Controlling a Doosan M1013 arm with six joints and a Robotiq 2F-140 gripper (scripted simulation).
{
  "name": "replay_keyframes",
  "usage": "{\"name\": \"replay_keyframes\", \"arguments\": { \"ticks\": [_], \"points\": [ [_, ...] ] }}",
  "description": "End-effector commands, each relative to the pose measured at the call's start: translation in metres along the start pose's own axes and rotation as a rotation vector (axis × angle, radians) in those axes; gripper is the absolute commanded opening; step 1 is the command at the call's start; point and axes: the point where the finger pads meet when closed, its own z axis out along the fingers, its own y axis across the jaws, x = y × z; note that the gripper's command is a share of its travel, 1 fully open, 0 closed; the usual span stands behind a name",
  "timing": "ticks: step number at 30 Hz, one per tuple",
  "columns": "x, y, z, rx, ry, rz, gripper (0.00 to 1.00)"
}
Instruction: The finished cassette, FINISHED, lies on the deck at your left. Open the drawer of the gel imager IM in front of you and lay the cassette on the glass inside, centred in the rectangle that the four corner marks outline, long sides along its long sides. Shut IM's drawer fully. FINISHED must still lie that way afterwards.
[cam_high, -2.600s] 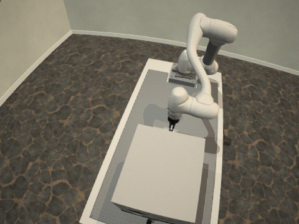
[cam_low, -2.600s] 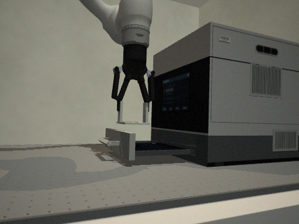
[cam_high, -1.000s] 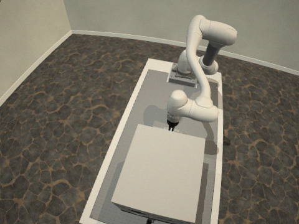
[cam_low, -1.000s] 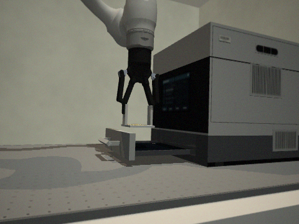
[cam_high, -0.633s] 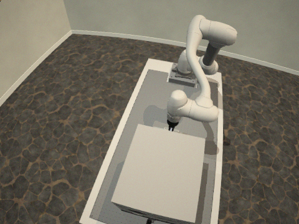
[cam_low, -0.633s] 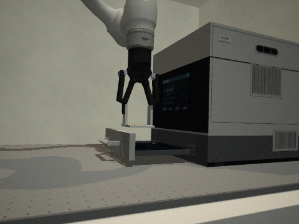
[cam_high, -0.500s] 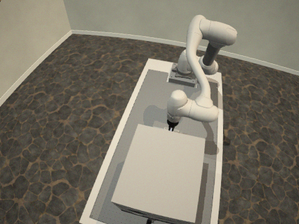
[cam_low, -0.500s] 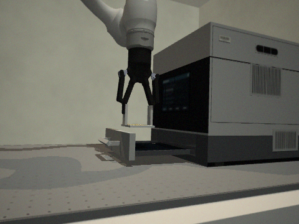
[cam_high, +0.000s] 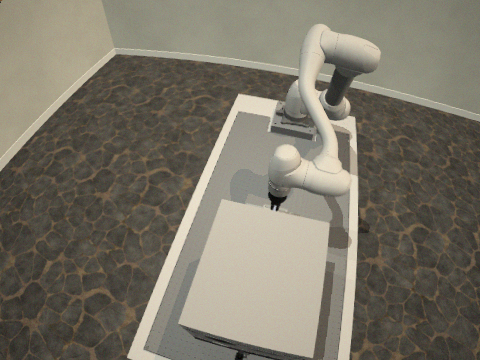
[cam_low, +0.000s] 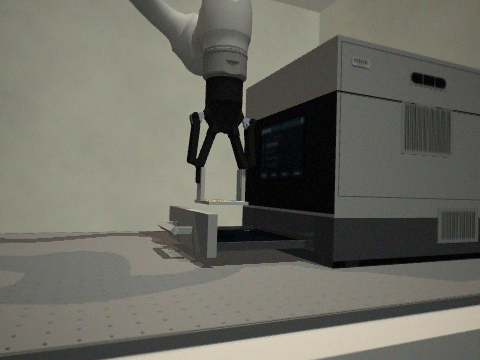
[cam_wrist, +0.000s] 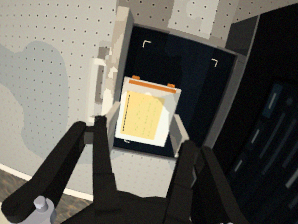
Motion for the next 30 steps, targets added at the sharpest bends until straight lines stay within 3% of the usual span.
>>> {"name": "replay_keyframes", "arguments": {
  "ticks": [1,30],
  "points": [
    [0.001,0.002,-0.001,0.002,-0.002,-0.005,0.10],
    [0.001,0.017,0.022,0.002,-0.002,-0.005,0.10]
  ]
}}
